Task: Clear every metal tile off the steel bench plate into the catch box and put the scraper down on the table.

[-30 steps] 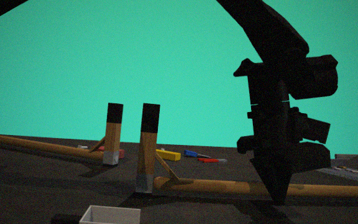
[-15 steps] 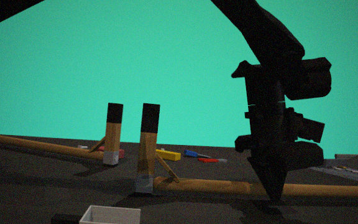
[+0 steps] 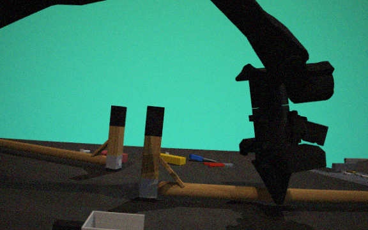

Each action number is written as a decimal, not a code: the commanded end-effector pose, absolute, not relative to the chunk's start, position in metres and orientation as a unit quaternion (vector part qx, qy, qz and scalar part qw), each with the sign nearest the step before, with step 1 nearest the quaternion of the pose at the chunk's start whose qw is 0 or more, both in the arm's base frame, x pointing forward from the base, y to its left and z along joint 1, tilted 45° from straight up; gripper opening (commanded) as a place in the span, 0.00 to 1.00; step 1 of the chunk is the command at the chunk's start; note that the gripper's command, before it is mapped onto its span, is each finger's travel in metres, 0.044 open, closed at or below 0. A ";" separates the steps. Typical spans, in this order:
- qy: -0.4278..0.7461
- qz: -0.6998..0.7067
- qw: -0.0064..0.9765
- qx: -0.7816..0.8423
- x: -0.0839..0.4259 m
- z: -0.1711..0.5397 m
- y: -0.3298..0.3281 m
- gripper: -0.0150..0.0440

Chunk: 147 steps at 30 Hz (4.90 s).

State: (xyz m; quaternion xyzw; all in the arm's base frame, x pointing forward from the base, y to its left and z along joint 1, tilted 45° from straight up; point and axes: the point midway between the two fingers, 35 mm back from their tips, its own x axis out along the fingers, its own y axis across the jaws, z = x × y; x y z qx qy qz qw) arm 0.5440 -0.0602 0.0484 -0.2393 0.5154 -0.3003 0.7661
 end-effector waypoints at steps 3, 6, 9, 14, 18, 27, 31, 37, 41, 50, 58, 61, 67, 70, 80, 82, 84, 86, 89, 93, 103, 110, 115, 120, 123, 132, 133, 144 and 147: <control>0.515 -0.301 0.767 -0.238 0.547 0.043 -0.055 0.25; 0.515 -0.301 0.767 -0.238 0.547 0.041 -0.053 0.25; 0.515 -0.301 0.767 -0.238 0.548 0.039 -0.051 0.25; 0.515 -0.301 0.767 -0.238 0.549 0.036 -0.047 0.25; 0.515 -0.301 0.767 -0.238 0.550 0.033 -0.044 0.25; 0.515 -0.301 0.767 -0.238 0.551 0.027 -0.038 0.25; 0.513 -0.303 0.767 -0.238 0.550 0.040 -0.037 0.25; 0.513 -0.303 0.767 -0.237 0.548 0.055 -0.022 0.25; 0.513 -0.303 0.767 -0.237 0.547 0.065 -0.012 0.25; 0.513 -0.303 0.767 -0.237 0.544 0.076 -0.001 0.25; 0.515 -0.301 0.767 -0.238 0.544 0.074 -0.002 0.25; 0.515 -0.301 0.767 -0.238 0.544 0.074 -0.002 0.25; 0.515 -0.301 0.767 -0.238 0.544 0.074 -0.001 0.25; 0.515 -0.301 0.767 -0.238 0.544 0.074 -0.001 0.25; 0.515 -0.301 0.767 -0.238 0.544 0.074 -0.001 0.25; 0.515 -0.301 0.767 -0.238 0.544 0.074 -0.001 0.25; 0.515 -0.301 0.767 -0.238 0.544 0.074 -0.001 0.25; 0.515 -0.301 0.767 -0.238 0.544 0.074 -0.001 0.25; 0.515 -0.301 0.767 -0.238 0.544 0.074 -0.001 0.25; 0.515 -0.301 0.767 -0.238 0.544 0.074 -0.001 0.25; 0.515 -0.301 0.767 -0.238 0.544 0.074 -0.001 0.25; 0.515 -0.301 0.767 -0.238 0.544 0.074 -0.001 0.25; 0.515 -0.301 0.767 -0.238 0.544 0.074 -0.001 0.25; 0.515 -0.301 0.767 -0.238 0.544 0.074 -0.001 0.25; 0.515 -0.301 0.767 -0.238 0.544 0.074 -0.001 0.25; 0.515 -0.301 0.767 -0.238 0.544 0.074 -0.001 0.25; 0.515 -0.301 0.767 -0.238 0.544 0.074 -0.001 0.25; 0.515 -0.301 0.767 -0.238 0.544 0.074 -0.001 0.25; 0.515 -0.301 0.767 -0.238 0.544 0.074 -0.001 0.25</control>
